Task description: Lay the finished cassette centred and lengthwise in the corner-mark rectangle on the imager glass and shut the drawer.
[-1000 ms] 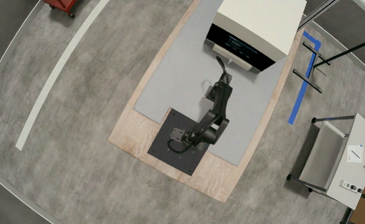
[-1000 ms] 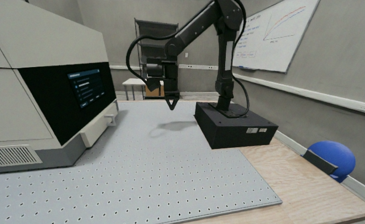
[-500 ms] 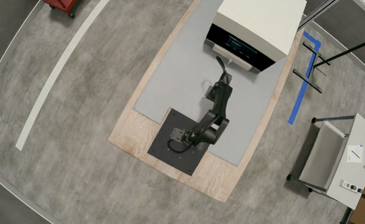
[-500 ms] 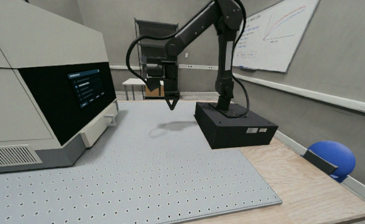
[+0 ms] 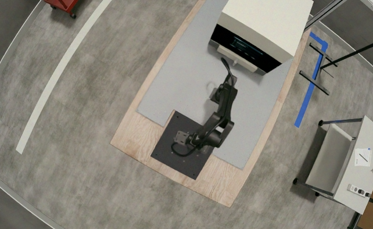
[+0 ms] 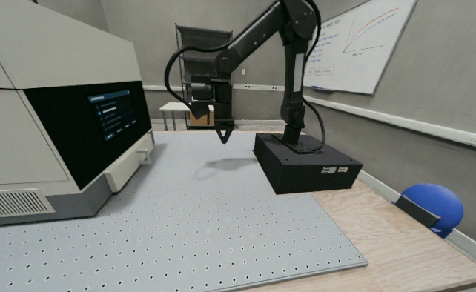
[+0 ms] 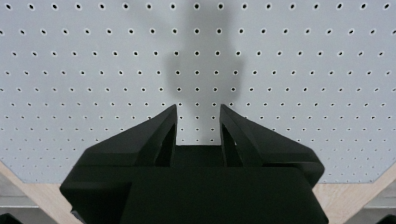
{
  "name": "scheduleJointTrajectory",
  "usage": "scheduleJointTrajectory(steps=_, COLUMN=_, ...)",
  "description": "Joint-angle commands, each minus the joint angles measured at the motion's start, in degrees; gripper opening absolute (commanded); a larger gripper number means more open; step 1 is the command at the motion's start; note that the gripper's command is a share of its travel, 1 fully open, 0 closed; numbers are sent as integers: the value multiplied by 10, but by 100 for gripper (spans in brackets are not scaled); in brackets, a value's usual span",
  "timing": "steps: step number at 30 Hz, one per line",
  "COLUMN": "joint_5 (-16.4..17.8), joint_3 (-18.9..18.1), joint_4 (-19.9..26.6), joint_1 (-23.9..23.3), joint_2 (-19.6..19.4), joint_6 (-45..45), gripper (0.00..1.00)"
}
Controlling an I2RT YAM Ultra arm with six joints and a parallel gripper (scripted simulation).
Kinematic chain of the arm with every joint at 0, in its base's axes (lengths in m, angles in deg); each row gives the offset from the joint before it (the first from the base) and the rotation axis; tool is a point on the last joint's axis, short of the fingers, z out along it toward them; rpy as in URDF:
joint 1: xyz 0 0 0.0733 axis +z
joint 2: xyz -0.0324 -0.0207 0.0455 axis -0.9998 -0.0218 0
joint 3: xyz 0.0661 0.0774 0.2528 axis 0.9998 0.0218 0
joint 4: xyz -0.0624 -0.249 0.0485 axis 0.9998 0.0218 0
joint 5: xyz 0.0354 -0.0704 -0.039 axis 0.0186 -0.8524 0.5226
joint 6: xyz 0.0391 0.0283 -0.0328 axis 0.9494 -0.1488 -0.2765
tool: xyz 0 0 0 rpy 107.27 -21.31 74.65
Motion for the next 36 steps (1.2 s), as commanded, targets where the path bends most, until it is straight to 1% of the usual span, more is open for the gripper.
scheduleJointTrajectory(steps=1, joint_5=1, joint_3=-13, joint_4=-12, joint_1=8, joint_2=11, joint_6=5, gripper=35)
scheduleJointTrajectory(steps=3, joint_5=1, joint_3=-13, joint_4=-12, joint_1=8, joint_2=11, joint_6=5, gripper=35)
scheduleJointTrajectory(steps=4, joint_5=1, joint_3=-13, joint_4=-12, joint_1=8, joint_2=11, joint_6=5, gripper=100)
scheduleJointTrajectory(steps=36, joint_5=1, joint_3=-13, joint_4=-12, joint_1=8, joint_2=11, joint_6=4, gripper=100)
